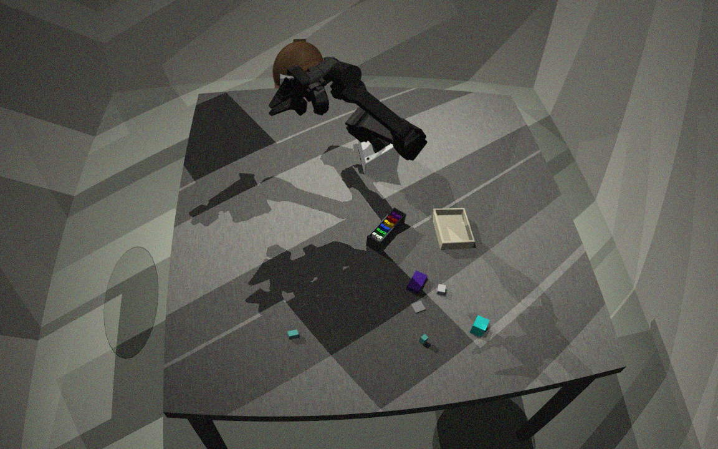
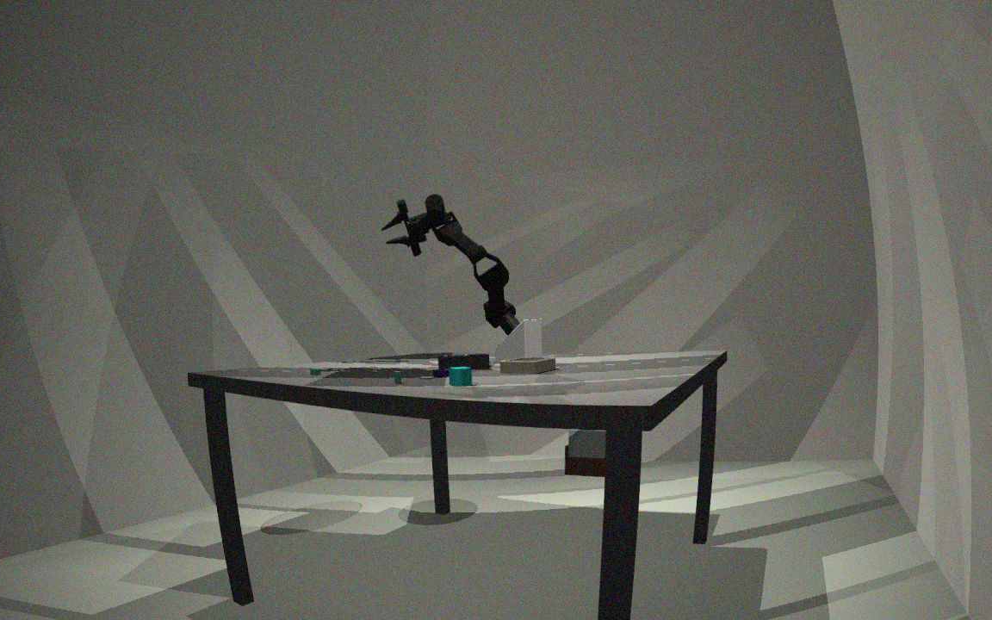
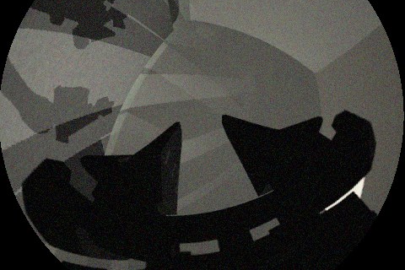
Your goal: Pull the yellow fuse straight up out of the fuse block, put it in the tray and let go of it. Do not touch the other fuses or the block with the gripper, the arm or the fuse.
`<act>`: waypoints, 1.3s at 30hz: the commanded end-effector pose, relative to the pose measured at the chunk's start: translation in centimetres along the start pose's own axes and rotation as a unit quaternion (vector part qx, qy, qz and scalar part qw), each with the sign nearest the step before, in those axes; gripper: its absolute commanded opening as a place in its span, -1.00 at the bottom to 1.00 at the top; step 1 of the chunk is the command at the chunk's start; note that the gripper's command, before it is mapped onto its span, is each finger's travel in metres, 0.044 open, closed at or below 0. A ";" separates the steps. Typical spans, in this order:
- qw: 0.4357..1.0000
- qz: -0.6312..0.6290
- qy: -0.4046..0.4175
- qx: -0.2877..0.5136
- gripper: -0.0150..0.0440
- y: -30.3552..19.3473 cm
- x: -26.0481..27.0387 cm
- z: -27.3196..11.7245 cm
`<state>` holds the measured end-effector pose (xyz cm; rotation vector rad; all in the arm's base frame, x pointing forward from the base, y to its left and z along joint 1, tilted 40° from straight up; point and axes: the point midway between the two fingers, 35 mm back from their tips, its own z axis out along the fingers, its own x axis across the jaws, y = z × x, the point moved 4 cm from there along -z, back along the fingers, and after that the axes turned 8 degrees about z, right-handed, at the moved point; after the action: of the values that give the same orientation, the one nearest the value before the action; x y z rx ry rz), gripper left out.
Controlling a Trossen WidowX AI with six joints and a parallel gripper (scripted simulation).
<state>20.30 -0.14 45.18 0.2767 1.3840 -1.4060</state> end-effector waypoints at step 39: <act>0.615 0.754 0.221 -0.068 -0.24 -4.8 18.9 14.8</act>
<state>14.38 -22.70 39.81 1.2893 0.9195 0.2107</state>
